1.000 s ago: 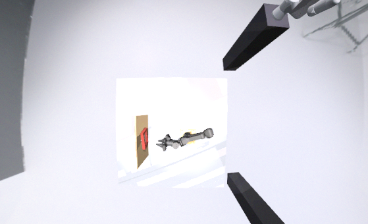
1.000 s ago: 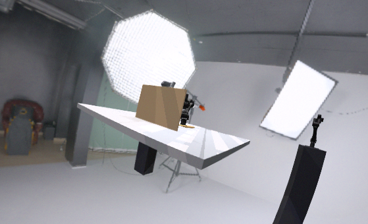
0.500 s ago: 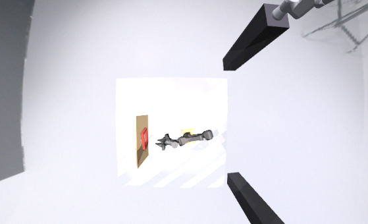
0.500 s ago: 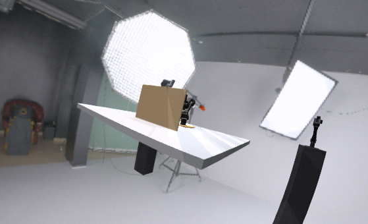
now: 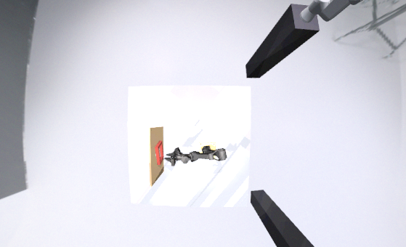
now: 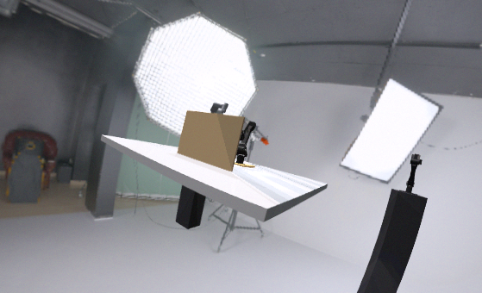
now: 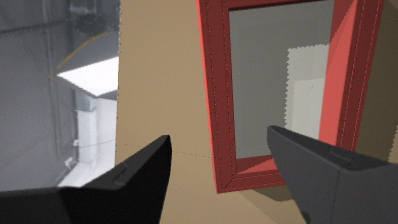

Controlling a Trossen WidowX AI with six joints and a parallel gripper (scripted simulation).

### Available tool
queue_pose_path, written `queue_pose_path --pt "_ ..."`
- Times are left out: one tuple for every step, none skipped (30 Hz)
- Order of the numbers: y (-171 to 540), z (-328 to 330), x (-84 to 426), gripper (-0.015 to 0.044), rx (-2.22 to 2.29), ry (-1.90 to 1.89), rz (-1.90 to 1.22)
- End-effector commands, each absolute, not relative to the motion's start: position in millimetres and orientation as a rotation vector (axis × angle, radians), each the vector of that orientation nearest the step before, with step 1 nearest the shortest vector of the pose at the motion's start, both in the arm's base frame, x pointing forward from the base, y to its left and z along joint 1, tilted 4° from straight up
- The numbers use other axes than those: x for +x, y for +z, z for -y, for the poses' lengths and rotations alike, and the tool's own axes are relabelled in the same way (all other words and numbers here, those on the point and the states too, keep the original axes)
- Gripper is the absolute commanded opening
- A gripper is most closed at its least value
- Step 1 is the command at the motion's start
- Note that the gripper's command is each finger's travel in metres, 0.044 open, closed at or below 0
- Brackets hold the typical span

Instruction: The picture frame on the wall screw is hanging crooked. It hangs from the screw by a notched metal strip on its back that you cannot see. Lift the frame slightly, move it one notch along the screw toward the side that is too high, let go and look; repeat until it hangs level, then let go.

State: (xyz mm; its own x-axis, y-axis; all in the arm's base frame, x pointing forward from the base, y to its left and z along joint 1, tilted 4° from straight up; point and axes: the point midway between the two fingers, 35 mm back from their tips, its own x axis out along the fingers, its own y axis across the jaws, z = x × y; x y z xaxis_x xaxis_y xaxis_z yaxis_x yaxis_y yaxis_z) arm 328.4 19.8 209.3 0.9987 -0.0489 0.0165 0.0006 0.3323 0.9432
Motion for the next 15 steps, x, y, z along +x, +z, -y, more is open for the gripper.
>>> queue_pose_path --pt "205.1 -17.7 351.0 0.0260 1.224 -0.031 0.043" --pt "204.7 -17.5 352.2 0.0260 1.224 -0.031 0.043" --pt "204.7 -17.5 352.2 0.0260 1.224 -0.031 0.043" --pt "204.7 -17.5 352.2 0.0260 1.224 -0.031 0.043" --pt "204.7 -17.5 352.2 0.0260 1.224 -0.031 0.043" --pt "204.7 -17.5 352.2 0.0260 1.224 -0.031 0.043" --pt "204.7 -17.5 352.2 0.0260 1.224 -0.031 0.043" --pt "204.7 -17.5 352.2 0.0260 1.224 -0.031 0.043" --pt "204.7 -17.5 352.2 0.0260 1.224 -0.031 0.043" --pt "204.7 -17.5 352.2 0.0260 1.224 -0.031 0.043" --pt "204.7 -17.5 352.2 0.0260 1.224 -0.031 0.043" --pt "204.7 -17.5 352.2 0.0260 1.224 -0.031 0.043" --pt "204.7 -17.5 352.2 0.0260 1.224 -0.031 0.043" --pt "204.7 -17.5 352.2 0.0260 1.224 -0.031 0.043" --pt "204.7 -17.5 352.2 0.0260 1.224 -0.031 0.043"
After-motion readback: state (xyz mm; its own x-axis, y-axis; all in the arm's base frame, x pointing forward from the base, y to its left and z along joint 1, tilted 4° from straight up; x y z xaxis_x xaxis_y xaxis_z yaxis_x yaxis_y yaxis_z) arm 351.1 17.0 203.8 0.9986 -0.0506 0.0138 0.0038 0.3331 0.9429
